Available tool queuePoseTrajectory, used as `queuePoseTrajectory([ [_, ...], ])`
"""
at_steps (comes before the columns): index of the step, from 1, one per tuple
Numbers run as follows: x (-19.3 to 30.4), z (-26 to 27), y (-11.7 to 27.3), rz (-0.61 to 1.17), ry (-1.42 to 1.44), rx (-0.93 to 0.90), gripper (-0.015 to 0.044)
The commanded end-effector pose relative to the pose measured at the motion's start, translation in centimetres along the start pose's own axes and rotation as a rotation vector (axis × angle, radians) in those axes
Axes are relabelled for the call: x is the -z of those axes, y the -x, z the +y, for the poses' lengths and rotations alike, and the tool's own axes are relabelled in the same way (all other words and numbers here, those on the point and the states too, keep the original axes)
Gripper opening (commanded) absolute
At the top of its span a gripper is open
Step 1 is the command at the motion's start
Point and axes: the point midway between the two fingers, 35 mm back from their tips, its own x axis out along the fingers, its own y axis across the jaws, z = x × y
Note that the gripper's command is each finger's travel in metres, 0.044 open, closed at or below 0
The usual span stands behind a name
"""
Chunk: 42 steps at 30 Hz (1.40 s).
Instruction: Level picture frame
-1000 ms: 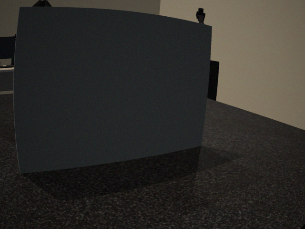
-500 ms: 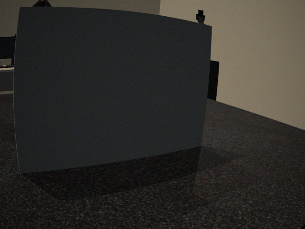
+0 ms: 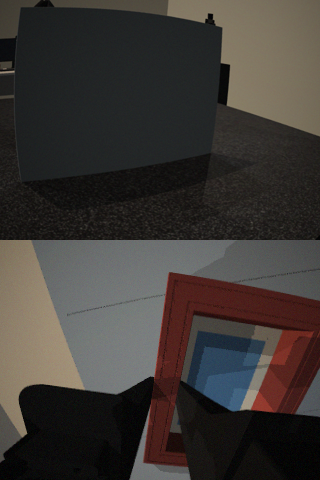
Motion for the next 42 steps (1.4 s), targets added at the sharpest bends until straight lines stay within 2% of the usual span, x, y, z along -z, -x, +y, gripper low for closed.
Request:
queuePoseTrajectory([
  [1, -0.01, -0.02, 0.0, -0.003, 0.006, 0.001, 0.0],
  [42, 0.05, 0.04, 0.0, -0.003, 0.241, 0.001, 0.0],
])
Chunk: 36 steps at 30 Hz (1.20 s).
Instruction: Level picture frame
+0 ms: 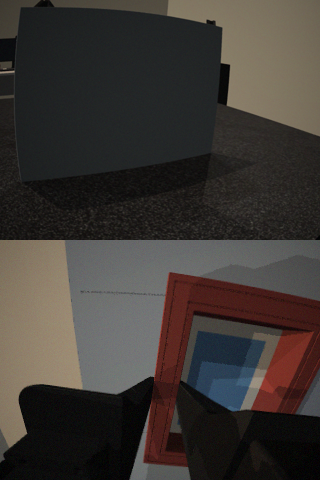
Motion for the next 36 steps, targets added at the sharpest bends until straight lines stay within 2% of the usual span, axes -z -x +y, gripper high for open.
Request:
queuePoseTrajectory([
  [1, 0.0, 0.0, 0.0, -0.003, 0.013, 0.002, 0.0],
  [18, 0.0, 0.0, 0.0, -0.003, 0.107, 0.002, 0.0],
  [28, 0.0, 0.0, 0.0, 0.0, 0.089, 0.0, 0.026],
  [32, 0.0, 0.1, 0.1, 0.0, 0.083, 0.0, 0.026],
  [36, -0.6, 0.4, 3.1, 0.001, -0.048, 0.001, 0.026],
])
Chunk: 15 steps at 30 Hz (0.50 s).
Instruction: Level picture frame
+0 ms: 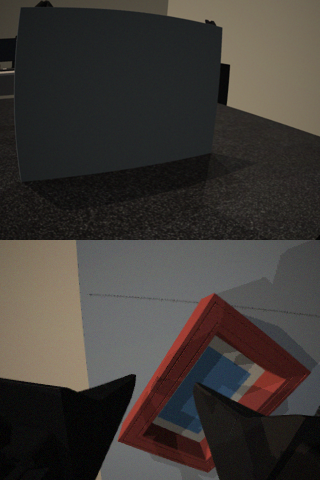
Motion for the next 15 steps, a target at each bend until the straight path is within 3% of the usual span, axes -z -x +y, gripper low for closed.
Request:
queuePoseTrajectory([
  [1, -0.5, 0.3, 2.5, -0.002, -0.108, -0.007, 0.026],
  [8, 0.1, -0.3, 8.1, -0.001, -0.378, -0.005, 0.026],
  [15, 0.3, 1.9, 8.4, -0.005, -0.381, -0.005, 0.026],
])
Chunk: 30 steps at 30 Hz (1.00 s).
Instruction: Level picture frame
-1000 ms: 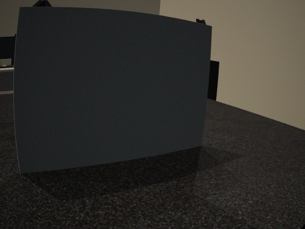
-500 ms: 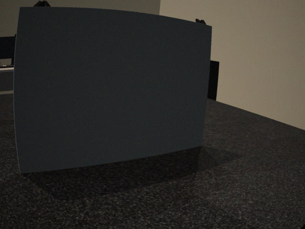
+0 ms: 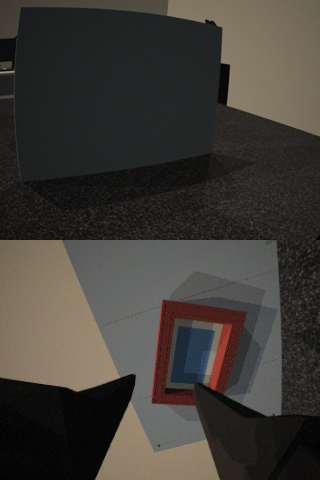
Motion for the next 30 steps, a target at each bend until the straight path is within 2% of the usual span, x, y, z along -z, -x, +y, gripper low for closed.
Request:
queuePoseTrajectory([
  [1, 1.0, 2.5, 0.5, 0.003, -0.009, -0.022, 0.026],
  [6, 2.2, 4.9, 2.1, 0.007, -0.029, -0.019, 0.026],
  [30, 2.2, 4.9, 2.1, 0.007, -0.029, -0.019, 0.026],
])
